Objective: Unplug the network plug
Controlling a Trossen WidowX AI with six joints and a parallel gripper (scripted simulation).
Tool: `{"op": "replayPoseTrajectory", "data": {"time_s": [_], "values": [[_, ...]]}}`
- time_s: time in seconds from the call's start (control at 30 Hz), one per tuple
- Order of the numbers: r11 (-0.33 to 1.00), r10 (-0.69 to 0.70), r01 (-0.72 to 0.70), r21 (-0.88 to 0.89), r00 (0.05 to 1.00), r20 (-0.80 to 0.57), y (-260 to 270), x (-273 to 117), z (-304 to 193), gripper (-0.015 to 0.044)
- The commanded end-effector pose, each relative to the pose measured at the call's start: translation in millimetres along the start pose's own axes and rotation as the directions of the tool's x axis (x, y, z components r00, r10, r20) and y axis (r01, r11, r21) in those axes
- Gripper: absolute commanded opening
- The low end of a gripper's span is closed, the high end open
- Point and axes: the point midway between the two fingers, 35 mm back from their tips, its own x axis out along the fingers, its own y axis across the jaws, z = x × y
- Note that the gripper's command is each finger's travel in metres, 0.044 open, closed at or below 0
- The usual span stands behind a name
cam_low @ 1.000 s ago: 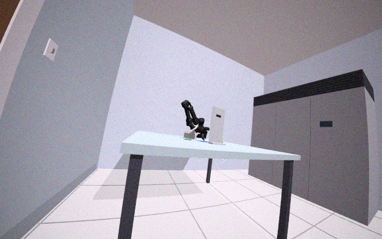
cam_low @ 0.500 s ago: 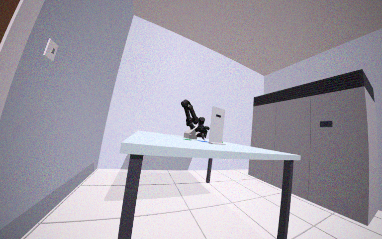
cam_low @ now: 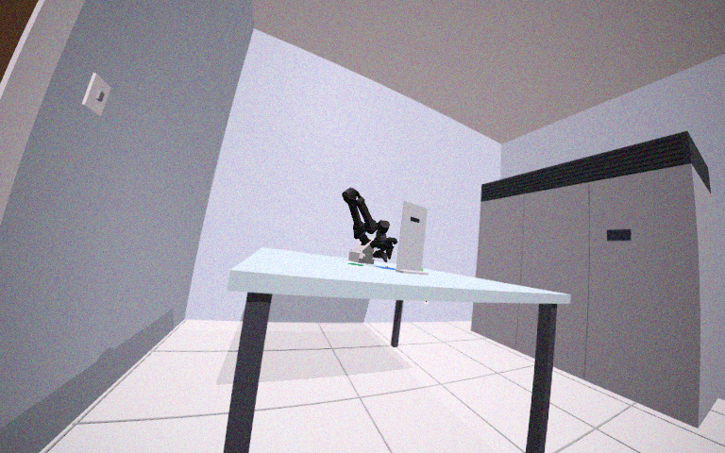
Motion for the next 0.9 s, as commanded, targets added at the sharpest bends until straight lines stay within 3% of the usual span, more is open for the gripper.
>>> {"op": "replayPoseTrajectory", "data": {"time_s": [0.0, 0.87], "values": [[1.0, 0.005, -0.005, 0.008, 1.0, 0.004, 2.2, -3.8, 1.3, 0.0156], [1.0, -0.003, 0.003, 0.012, 1.0, -0.006, 18.0, -19.9, -4.3, 0.0156]]}}
